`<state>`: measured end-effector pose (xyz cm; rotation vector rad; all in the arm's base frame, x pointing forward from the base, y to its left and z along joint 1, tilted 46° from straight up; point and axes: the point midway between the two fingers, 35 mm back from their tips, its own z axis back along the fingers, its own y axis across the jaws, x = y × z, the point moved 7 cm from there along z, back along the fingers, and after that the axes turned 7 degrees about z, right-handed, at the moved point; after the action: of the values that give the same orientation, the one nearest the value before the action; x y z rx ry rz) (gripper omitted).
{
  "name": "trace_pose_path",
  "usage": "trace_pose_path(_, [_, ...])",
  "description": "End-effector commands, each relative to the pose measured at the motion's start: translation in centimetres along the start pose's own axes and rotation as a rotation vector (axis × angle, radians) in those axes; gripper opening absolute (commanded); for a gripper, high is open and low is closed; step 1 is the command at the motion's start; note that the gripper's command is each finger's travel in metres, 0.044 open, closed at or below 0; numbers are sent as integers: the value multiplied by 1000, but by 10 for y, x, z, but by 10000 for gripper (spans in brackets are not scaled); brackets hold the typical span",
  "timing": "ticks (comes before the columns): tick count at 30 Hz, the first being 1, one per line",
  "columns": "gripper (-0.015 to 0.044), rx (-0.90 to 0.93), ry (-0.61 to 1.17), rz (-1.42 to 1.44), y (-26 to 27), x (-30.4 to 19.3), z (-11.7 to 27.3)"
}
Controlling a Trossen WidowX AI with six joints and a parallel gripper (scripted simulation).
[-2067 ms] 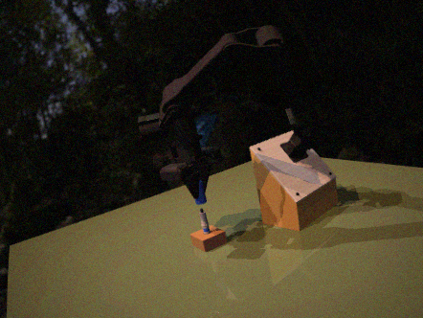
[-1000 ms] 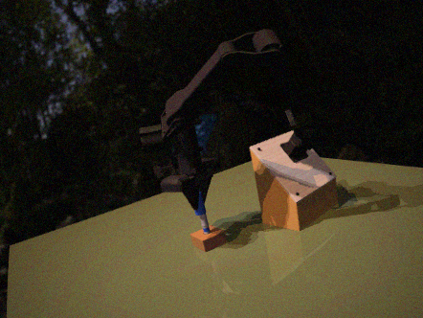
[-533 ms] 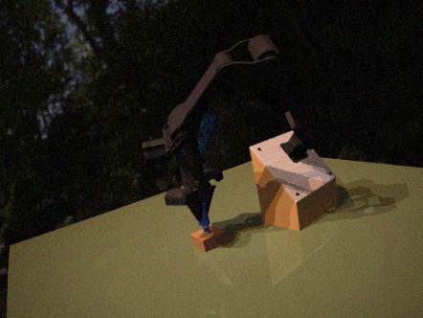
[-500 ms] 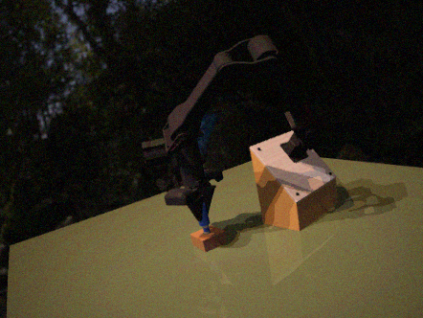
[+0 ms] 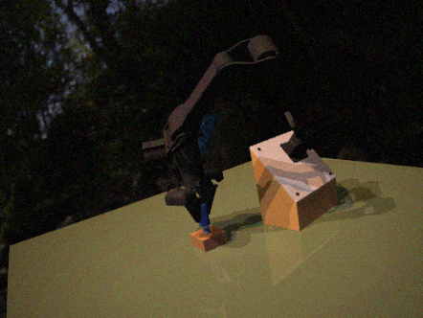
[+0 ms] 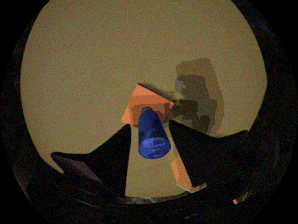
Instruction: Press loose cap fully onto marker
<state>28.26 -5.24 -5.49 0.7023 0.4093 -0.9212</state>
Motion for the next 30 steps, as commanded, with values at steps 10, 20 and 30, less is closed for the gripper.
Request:
trace_pose_path(10, [440,-2,-5,-1,1,3,47])
trace_pose_path(20, [335,-2,-3,235,0,1,74])
trace_pose_path(30, [72,1,-1,1053,-1,0,67])
